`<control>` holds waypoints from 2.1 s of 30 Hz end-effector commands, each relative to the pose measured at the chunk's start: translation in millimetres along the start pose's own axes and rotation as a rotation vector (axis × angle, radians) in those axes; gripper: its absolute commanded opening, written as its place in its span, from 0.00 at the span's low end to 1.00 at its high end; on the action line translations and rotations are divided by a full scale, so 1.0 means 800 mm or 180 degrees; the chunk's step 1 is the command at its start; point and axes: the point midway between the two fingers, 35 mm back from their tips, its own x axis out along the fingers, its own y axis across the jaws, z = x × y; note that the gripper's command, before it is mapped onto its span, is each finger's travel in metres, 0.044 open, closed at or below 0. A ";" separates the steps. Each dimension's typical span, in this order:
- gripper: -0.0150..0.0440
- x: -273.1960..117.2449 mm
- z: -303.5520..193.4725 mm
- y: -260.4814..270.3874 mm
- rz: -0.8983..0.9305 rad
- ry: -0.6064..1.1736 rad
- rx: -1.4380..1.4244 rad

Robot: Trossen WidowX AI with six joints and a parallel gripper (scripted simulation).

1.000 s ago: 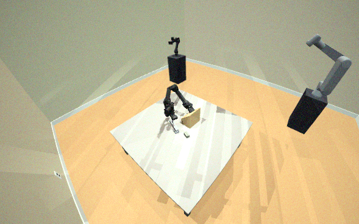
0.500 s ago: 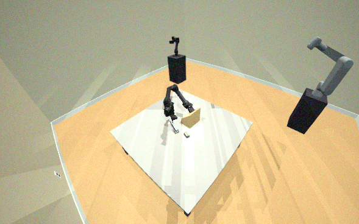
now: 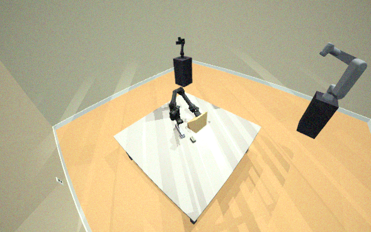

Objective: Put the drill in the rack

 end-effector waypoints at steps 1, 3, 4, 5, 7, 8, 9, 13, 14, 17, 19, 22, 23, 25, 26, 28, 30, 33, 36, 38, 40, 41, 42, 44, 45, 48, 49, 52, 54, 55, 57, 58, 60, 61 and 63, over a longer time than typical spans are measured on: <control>0.25 0.016 -0.009 -0.003 -0.0056 0.0099 -0.0013; 0.25 0.017 -0.009 -0.003 -0.0056 0.0099 -0.0013; 0.25 0.017 -0.009 -0.004 -0.0056 0.0099 -0.0013; 0.25 0.017 -0.009 -0.004 -0.0056 0.0099 -0.0013; 0.25 0.018 -0.009 -0.004 -0.0056 0.0099 -0.0013; 0.25 0.019 -0.009 -0.004 -0.0057 0.0099 -0.0013; 0.25 0.019 -0.009 -0.004 -0.0057 0.0099 -0.0012; 0.25 0.021 -0.010 -0.004 -0.0057 0.0099 -0.0012; 0.25 0.021 -0.010 -0.004 -0.0057 0.0099 -0.0012; 0.25 0.022 -0.010 -0.004 -0.0057 0.0099 -0.0012; 0.25 0.023 -0.010 -0.005 -0.0057 0.0099 -0.0012; 0.25 0.025 -0.010 -0.005 -0.0057 0.0099 -0.0012; 0.25 0.025 -0.010 -0.005 -0.0057 0.0099 -0.0012; 0.25 0.026 -0.010 -0.005 -0.0058 0.0099 -0.0012; 0.25 0.027 -0.010 -0.005 -0.0058 0.0099 -0.0012; 0.25 0.028 -0.010 -0.006 -0.0058 0.0099 -0.0012; 0.25 0.029 -0.010 -0.006 -0.0058 0.0098 -0.0012; 0.25 0.031 -0.010 -0.006 -0.0058 0.0098 -0.0012; 0.25 0.032 -0.010 -0.007 -0.0058 0.0098 -0.0012; 0.25 0.034 -0.010 -0.007 -0.0059 0.0098 -0.0012; 0.25 0.035 -0.010 -0.007 -0.0059 0.0098 -0.0012; 0.25 0.036 -0.010 -0.007 -0.0059 0.0098 -0.0012; 0.25 0.037 -0.010 -0.008 -0.0059 0.0098 -0.0012; 0.25 0.039 -0.010 -0.008 -0.0059 0.0098 -0.0012; 0.25 0.040 -0.010 -0.008 -0.0059 0.0098 -0.0012; 0.30 0.039 -0.009 -0.008 -0.0058 0.0098 -0.0012; 0.34 0.033 -0.008 -0.007 -0.0054 0.0098 -0.0013; 0.48 0.004 -0.003 -0.002 -0.0041 0.0102 -0.0014; 0.57 -0.022 0.000 0.000 -0.0039 0.0104 -0.0015; 0.61 -0.036 0.000 0.001 -0.0041 0.0104 -0.0015; 0.70 -0.056 0.000 0.001 -0.0048 0.0104 -0.0015; 0.74 -0.059 0.000 0.001 -0.0049 0.0104 -0.0015; 0.83 -0.059 0.000 0.001 -0.0049 0.0104 -0.0015; 0.88 -0.059 0.000 0.001 -0.0049 0.0104 -0.0015; 0.97 -0.045 0.003 0.008 -0.0020 0.0059 -0.0215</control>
